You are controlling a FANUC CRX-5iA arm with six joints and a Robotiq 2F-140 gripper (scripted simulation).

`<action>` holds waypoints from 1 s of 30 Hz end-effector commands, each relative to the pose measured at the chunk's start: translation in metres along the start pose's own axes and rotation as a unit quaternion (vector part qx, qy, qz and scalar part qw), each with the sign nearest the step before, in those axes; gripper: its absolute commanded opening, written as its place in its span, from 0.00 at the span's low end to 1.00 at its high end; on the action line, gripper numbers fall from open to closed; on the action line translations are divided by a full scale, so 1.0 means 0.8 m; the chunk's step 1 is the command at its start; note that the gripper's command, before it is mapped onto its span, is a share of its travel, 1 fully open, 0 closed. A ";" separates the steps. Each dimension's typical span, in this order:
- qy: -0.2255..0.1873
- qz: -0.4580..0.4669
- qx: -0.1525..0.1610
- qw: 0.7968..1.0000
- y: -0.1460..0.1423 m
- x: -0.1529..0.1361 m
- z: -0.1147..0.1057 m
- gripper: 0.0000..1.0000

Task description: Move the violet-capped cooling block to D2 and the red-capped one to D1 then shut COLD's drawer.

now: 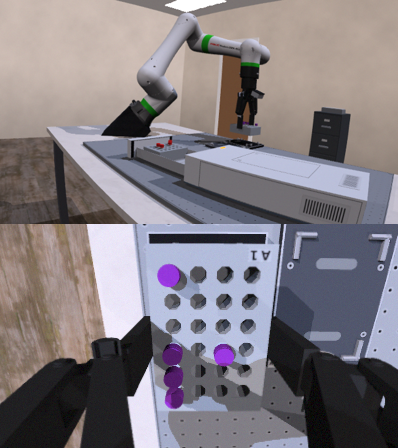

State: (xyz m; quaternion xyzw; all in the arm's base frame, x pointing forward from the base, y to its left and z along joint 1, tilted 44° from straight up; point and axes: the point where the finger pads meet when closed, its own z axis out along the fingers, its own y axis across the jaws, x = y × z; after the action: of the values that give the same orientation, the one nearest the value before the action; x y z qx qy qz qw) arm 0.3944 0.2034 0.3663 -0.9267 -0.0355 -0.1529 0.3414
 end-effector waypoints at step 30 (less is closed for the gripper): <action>0.001 0.000 0.000 1.000 0.000 0.001 0.028 0.10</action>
State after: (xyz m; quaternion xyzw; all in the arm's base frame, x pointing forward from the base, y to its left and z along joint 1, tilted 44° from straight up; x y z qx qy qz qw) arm 0.4003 0.2180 0.3500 -0.9267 -0.0355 -0.1530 0.3413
